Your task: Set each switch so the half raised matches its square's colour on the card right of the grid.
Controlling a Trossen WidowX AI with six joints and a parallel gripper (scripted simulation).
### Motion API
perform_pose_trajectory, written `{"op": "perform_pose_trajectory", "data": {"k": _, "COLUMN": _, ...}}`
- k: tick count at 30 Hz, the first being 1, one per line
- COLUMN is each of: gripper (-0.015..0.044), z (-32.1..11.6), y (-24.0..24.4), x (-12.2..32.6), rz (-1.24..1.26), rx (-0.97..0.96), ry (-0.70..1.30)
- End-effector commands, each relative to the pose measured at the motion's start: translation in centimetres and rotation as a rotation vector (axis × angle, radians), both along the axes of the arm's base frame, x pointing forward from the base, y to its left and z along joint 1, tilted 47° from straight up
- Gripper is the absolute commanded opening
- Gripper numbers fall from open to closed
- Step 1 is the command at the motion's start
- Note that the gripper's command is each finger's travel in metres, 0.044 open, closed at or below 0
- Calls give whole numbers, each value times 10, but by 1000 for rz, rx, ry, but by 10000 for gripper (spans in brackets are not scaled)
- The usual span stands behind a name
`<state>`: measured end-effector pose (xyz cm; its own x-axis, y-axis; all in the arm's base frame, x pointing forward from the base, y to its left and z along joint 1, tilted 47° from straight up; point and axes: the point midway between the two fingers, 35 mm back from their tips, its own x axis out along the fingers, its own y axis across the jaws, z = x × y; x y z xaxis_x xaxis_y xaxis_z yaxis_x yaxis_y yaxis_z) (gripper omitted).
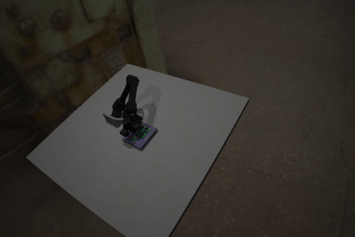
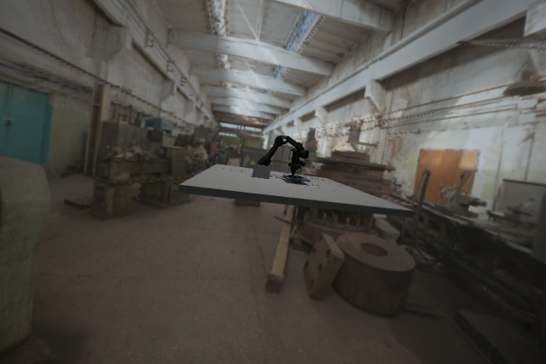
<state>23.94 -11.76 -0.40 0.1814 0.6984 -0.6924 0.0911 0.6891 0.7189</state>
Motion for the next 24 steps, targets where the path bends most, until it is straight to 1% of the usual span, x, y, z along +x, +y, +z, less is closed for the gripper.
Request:
{"op": "perform_pose_trajectory", "data": {"k": 1, "gripper": 0, "z": -1, "y": 1, "x": 1, "rz": -3, "rx": 3, "ry": 4}}
{"op": "perform_pose_trajectory", "data": {"k": 17, "gripper": 0, "z": -2, "y": 3, "x": 1, "rz": -3, "rx": 3, "ry": 4}}
{"op": "perform_pose_trajectory", "data": {"k": 19, "gripper": 0, "z": 5, "y": -6, "x": -1, "rz": -3, "rx": -1, "ry": -2}}
{"op": "perform_pose_trajectory", "data": {"k": 22, "gripper": 0, "z": 35, "y": -36, "x": -10, "rz": -18, "rx": -2, "ry": -10}}
{"op": "perform_pose_trajectory", "data": {"k": 24, "gripper": 0, "z": 42, "y": -43, "x": -14, "rz": -22, "rx": -2, "ry": -12}}
